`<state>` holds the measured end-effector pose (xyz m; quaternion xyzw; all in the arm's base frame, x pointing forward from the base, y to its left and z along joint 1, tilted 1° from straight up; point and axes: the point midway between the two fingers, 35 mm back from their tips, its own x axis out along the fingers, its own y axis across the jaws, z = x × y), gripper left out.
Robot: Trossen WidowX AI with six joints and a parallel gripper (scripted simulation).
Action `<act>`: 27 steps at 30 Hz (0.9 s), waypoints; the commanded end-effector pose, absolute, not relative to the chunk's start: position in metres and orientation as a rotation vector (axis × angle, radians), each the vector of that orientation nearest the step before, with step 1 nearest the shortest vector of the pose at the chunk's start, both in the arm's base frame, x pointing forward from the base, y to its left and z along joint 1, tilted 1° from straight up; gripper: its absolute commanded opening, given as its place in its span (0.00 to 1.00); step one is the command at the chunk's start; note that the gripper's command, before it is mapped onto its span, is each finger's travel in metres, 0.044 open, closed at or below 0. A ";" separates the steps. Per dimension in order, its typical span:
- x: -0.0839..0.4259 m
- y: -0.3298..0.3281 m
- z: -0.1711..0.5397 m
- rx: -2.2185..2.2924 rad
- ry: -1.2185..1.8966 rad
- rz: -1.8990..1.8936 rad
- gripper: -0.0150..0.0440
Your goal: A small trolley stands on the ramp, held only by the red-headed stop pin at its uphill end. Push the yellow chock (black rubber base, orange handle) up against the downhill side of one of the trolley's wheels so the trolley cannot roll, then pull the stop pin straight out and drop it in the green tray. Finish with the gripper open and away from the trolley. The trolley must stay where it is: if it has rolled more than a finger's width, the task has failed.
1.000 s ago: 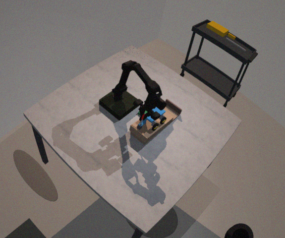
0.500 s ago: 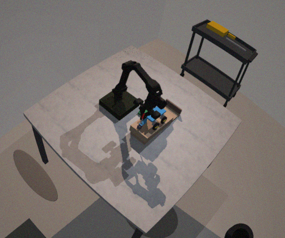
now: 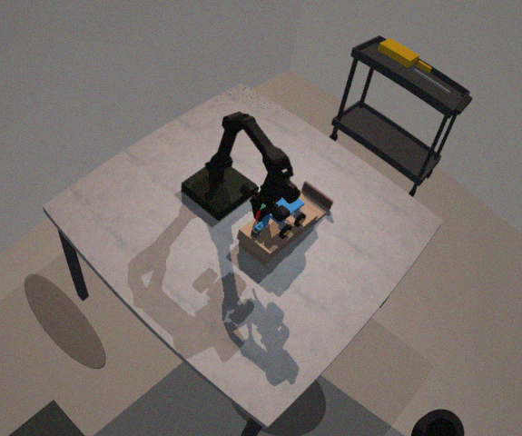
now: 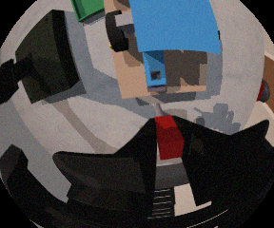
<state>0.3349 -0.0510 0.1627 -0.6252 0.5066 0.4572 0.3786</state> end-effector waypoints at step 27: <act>0.260 -0.077 0.163 -1.604 1.294 1.166 0.25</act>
